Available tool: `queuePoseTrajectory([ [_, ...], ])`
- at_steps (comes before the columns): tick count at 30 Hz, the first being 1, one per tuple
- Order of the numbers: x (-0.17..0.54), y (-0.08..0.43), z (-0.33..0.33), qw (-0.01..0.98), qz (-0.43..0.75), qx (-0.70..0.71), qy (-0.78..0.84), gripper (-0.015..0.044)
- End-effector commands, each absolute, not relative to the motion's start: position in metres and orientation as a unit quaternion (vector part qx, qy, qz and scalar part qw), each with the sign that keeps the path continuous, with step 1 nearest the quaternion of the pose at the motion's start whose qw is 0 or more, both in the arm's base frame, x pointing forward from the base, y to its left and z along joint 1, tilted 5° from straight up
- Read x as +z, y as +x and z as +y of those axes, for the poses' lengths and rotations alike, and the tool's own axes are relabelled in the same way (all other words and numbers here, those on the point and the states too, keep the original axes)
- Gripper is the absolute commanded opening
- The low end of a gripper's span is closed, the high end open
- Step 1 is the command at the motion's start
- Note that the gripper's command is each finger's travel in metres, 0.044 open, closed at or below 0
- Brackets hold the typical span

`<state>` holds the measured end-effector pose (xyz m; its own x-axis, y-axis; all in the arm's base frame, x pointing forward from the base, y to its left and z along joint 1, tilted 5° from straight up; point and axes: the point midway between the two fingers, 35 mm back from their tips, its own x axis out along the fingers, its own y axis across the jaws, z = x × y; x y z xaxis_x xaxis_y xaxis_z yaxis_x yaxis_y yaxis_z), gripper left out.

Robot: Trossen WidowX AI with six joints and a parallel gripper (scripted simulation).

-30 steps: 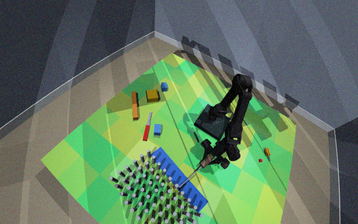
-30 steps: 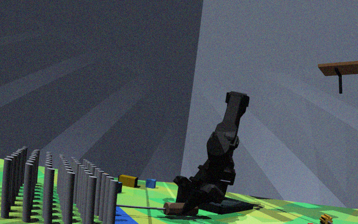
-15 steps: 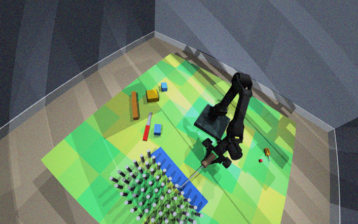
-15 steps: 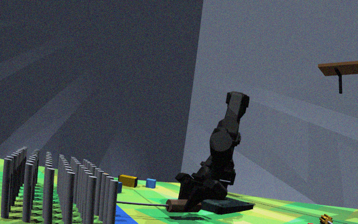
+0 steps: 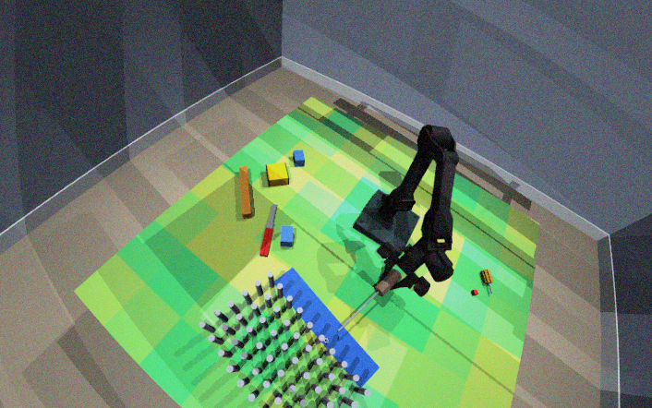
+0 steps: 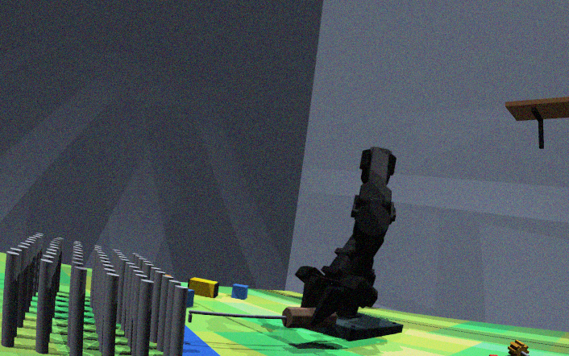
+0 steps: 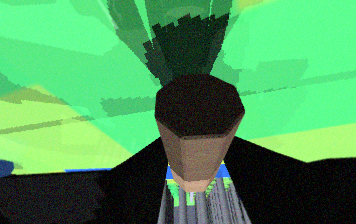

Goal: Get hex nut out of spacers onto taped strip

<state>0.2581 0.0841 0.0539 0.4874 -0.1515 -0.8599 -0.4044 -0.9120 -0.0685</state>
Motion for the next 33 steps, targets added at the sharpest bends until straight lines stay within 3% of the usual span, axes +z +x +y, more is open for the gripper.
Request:
queuePoseTrajectory([
  [1,0.077,0.266,0.085,0.138,0.161,0.468,-0.858,0.0],
  [21,0.175,0.265,0.073,0.137,0.16,0.467,-0.859,0.0],
  [33,0.17,0.258,0.126,0.102,0.104,0.475,-0.868,0.0],
])
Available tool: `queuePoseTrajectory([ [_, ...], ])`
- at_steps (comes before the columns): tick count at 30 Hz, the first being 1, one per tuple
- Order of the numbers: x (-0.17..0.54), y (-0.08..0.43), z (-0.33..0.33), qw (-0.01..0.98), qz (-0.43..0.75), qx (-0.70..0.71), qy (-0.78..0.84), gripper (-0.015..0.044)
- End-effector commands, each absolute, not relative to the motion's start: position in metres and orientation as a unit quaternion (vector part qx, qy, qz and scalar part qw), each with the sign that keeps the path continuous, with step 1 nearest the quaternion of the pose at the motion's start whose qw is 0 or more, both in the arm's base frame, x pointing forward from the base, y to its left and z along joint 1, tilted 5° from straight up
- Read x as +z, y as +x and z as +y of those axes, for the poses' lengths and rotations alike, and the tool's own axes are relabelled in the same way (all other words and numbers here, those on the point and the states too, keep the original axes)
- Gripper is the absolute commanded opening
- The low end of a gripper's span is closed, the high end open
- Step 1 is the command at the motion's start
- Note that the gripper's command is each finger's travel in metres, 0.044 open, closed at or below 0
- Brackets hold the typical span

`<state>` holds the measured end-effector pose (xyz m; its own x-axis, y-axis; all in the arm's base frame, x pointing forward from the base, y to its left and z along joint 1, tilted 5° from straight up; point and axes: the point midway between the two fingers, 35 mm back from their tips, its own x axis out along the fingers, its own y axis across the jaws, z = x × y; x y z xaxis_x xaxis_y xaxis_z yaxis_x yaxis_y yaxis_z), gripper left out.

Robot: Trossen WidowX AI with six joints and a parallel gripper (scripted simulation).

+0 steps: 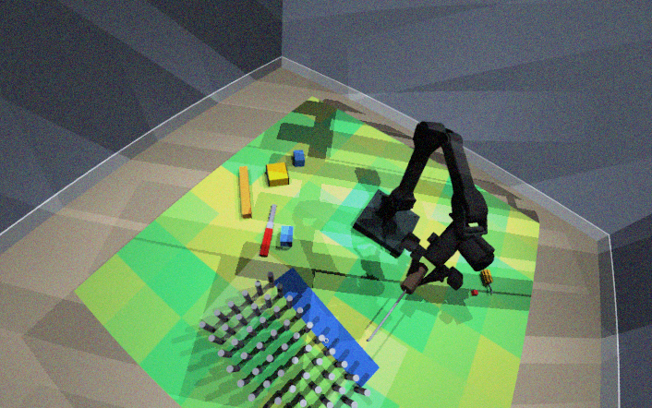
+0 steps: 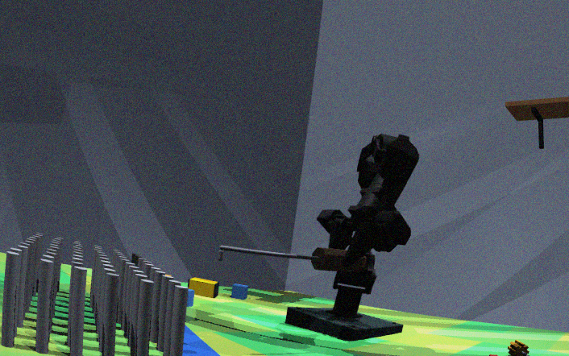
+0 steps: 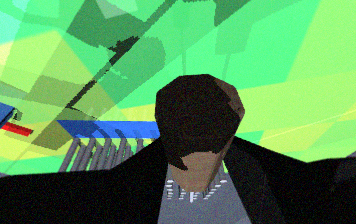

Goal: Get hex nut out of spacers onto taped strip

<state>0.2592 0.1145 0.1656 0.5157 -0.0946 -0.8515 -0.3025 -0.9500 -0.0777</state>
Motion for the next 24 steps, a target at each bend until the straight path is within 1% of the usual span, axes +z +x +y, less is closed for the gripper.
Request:
queuePoseTrajectory([
  [1,0.172,0.257,0.131,0.099,0.098,0.475,-0.869,0.0],
  [12,0.182,0.237,0.184,0.067,0.033,0.475,-0.877,0.0],
  [24,0.194,0.203,0.237,0.033,-0.039,0.472,-0.88,0.0],
])
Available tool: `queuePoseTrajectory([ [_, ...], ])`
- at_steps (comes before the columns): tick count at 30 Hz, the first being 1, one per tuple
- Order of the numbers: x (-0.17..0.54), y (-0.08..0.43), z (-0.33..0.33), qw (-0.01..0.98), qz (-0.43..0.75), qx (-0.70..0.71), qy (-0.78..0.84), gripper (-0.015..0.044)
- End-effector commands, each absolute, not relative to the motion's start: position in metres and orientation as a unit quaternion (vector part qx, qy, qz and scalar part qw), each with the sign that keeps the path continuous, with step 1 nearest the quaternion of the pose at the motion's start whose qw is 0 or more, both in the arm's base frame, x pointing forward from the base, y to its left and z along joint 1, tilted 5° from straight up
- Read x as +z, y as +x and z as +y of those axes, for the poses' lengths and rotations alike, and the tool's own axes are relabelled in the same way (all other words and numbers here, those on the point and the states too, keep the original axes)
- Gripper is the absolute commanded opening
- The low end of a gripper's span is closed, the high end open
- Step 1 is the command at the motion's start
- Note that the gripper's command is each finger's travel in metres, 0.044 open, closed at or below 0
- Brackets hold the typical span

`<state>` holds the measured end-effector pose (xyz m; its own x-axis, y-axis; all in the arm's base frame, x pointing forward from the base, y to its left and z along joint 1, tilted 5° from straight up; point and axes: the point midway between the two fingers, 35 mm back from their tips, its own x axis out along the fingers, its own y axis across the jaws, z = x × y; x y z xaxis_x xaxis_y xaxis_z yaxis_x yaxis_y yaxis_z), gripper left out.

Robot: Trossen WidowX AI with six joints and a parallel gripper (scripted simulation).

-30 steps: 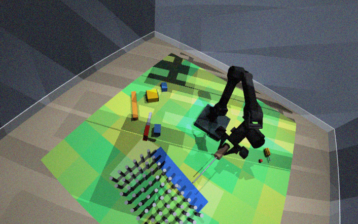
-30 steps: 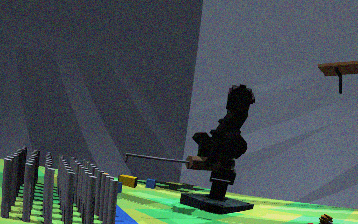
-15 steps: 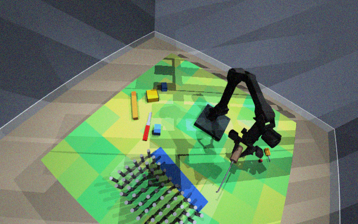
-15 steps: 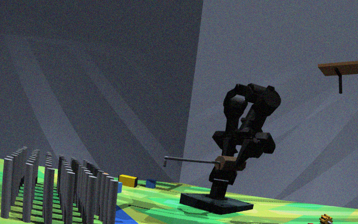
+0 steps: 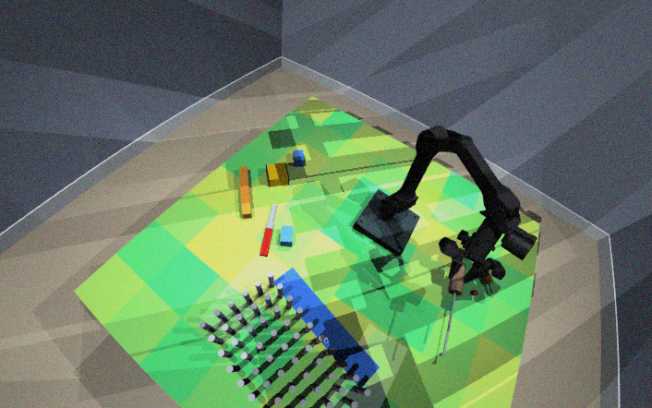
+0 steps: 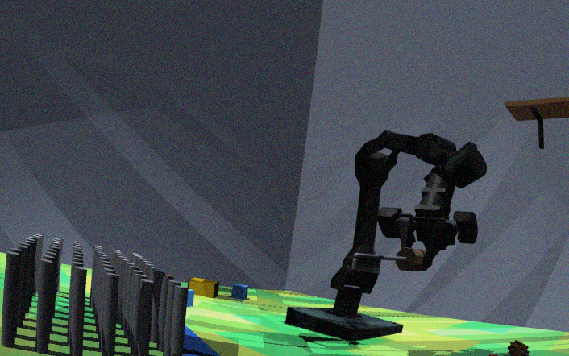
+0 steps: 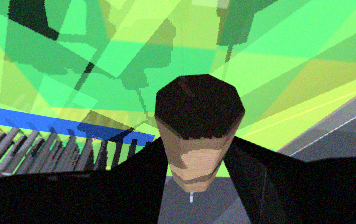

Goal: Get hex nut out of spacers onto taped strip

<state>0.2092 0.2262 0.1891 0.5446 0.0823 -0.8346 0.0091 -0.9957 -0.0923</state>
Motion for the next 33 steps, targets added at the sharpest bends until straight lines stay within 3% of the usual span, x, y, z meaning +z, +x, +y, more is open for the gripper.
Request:
queuePoseTrajectory([
  [1,0.195,0.199,0.241,0.03,-0.045,0.471,-0.88,0.0],
  [15,0.206,0.145,0.292,-0.006,-0.126,0.465,-0.876,0.0],
  [33,0.194,0.145,0.298,-0.006,-0.127,0.465,-0.876,0.0],
])
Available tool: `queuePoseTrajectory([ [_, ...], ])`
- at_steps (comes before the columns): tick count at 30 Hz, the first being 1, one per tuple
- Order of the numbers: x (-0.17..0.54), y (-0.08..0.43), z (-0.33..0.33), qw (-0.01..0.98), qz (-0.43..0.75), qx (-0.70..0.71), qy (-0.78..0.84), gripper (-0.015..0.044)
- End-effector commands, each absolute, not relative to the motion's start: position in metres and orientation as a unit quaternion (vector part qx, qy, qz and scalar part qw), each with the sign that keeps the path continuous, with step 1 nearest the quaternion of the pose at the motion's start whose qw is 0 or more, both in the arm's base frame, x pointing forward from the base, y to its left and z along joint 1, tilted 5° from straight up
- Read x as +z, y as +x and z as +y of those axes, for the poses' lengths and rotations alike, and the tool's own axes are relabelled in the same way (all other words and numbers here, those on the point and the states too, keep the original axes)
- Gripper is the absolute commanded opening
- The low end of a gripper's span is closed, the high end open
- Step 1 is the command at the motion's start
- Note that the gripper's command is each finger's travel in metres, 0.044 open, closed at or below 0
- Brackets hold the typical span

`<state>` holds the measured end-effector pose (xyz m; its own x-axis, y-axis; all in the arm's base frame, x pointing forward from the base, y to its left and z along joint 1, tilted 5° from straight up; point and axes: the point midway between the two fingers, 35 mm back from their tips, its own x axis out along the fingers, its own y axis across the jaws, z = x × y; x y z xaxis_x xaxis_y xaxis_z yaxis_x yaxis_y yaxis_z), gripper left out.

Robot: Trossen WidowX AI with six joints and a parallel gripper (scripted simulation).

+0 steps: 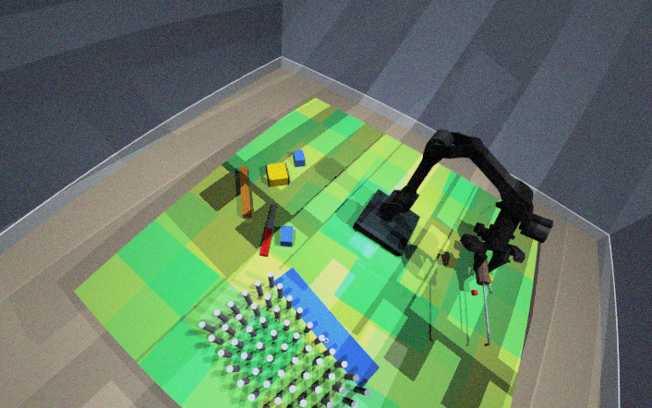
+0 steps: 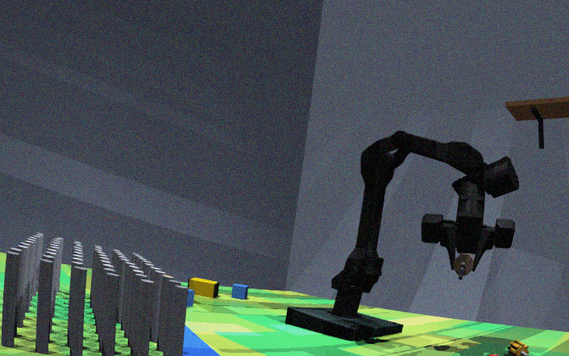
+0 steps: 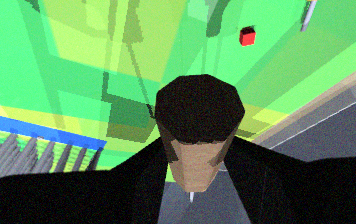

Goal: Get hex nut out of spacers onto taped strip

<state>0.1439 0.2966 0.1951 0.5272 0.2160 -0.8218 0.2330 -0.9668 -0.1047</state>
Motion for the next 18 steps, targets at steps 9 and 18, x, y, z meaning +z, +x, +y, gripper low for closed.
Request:
queuePoseTrajectory([
  [9,0.186,0.146,0.301,0.006,0.127,-0.465,0.876,0.0],
  [18,0.178,0.146,0.304,0.006,0.127,-0.465,0.876,0.0],
])
